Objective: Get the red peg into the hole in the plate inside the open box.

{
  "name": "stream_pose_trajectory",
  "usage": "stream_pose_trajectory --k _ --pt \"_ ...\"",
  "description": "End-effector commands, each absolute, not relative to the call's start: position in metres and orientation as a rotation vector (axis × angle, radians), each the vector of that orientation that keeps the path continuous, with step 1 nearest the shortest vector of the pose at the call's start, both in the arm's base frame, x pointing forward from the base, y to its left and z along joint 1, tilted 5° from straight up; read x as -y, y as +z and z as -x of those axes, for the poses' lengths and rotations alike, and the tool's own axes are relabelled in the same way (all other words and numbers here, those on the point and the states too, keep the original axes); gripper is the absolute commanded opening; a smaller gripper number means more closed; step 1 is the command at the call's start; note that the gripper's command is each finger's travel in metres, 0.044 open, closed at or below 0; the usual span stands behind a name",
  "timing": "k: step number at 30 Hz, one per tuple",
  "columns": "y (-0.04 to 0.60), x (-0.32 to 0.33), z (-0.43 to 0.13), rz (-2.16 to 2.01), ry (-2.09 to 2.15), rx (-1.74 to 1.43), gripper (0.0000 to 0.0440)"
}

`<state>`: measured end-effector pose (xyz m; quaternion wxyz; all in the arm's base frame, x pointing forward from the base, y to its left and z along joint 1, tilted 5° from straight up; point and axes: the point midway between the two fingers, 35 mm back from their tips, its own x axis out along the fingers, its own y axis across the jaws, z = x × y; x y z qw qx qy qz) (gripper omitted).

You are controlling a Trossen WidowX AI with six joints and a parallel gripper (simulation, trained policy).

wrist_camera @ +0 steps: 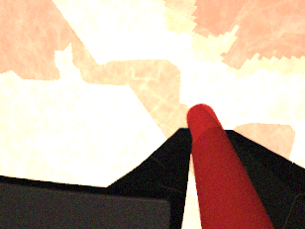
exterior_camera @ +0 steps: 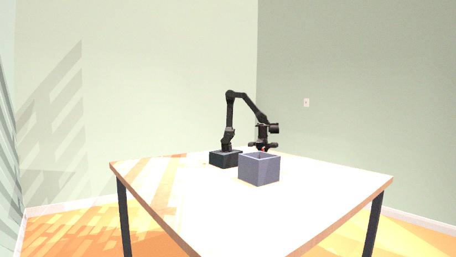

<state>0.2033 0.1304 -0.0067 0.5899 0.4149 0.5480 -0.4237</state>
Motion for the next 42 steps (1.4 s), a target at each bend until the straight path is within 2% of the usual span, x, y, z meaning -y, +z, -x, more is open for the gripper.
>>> stream_pose_trajectory --k 1,17,30,42 --pt "0.008 -0.135 -0.214 -1.016 -0.957 -1.258 0.0000" --pt "0.072 -0.130 -0.258 -1.110 -0.830 -1.158 0.0000" --pt "0.114 -0.093 -0.284 -1.098 -0.832 -1.089 0.0000" --pt "0.126 -0.048 -0.298 -1.078 -0.894 -1.045 0.0000"
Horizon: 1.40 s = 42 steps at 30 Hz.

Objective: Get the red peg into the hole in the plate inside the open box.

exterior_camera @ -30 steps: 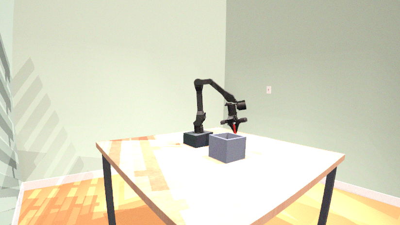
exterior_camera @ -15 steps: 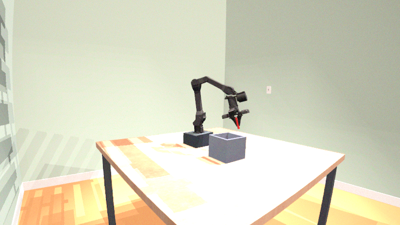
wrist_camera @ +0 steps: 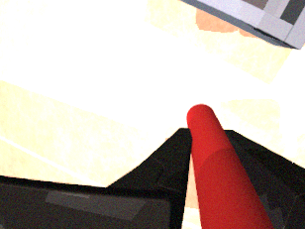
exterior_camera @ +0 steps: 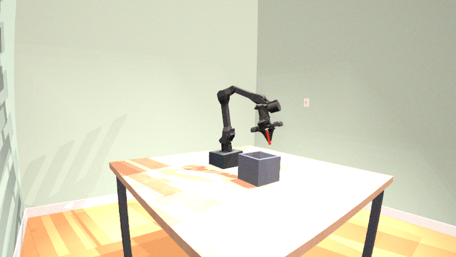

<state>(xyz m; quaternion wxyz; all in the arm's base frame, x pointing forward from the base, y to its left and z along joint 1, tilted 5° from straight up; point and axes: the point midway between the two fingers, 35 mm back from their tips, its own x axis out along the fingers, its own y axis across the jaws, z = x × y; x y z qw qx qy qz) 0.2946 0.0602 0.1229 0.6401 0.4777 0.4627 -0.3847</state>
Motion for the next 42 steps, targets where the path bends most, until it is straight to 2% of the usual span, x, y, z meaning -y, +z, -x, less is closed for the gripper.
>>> stream_pose_trajectory --k 1,26,42 --pt "0.126 -0.045 -0.298 -1.076 -0.900 -1.044 0.0000" --pt "0.114 0.026 -0.311 -1.042 -1.006 -1.089 0.0000" --pt "0.083 0.057 -0.317 -1.040 -1.041 -1.139 0.0000"
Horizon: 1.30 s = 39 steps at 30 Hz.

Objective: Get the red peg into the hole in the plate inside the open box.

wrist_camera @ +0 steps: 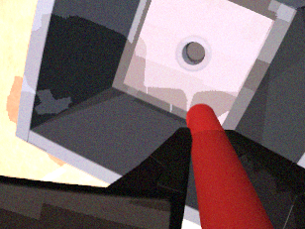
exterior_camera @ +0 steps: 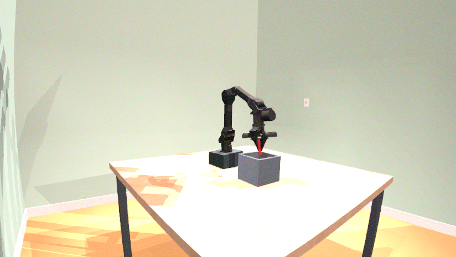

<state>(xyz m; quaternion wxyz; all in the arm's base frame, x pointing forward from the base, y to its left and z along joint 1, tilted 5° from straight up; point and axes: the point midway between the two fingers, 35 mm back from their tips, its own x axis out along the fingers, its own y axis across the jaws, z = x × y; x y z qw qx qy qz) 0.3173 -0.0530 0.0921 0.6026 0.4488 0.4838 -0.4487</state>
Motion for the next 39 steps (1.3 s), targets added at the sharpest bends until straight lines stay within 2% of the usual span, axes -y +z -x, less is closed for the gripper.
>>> stream_pose_trajectory --k 1,28,31,36,39 --pt "0.080 0.059 -0.318 -1.042 -1.041 -1.142 0.0000" --pt "0.025 0.083 -0.332 -1.020 -1.004 -1.205 0.0000" --pt "0.021 0.084 -0.333 -1.007 -1.004 -1.217 0.0024" --pt "0.014 0.085 -0.333 -0.989 -1.004 -1.246 0.0108" --pt "0.013 0.081 -0.332 -1.001 -0.995 -1.272 0.0116"
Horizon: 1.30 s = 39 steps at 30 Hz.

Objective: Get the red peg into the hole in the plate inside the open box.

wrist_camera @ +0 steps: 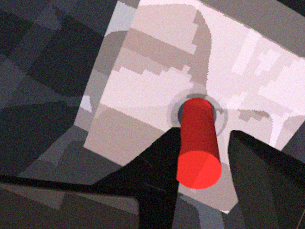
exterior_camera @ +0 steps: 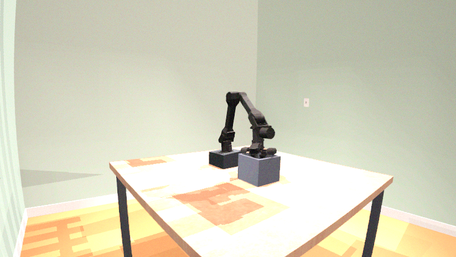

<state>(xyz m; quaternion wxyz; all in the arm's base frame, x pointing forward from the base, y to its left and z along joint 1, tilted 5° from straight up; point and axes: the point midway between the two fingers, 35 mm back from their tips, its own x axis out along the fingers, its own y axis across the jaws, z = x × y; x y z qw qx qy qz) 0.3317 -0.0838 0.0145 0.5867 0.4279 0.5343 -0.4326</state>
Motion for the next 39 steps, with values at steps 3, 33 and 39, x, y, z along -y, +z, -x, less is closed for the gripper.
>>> stream_pose_trajectory --k 3,33,39 --pt "0.016 0.080 -0.334 -1.032 -0.976 -1.291 0.0149" --pt "0.063 0.103 -0.349 -1.283 -0.833 -1.351 0.0220" --pt "0.073 0.111 -0.354 -1.309 -0.814 -1.324 0.0234"
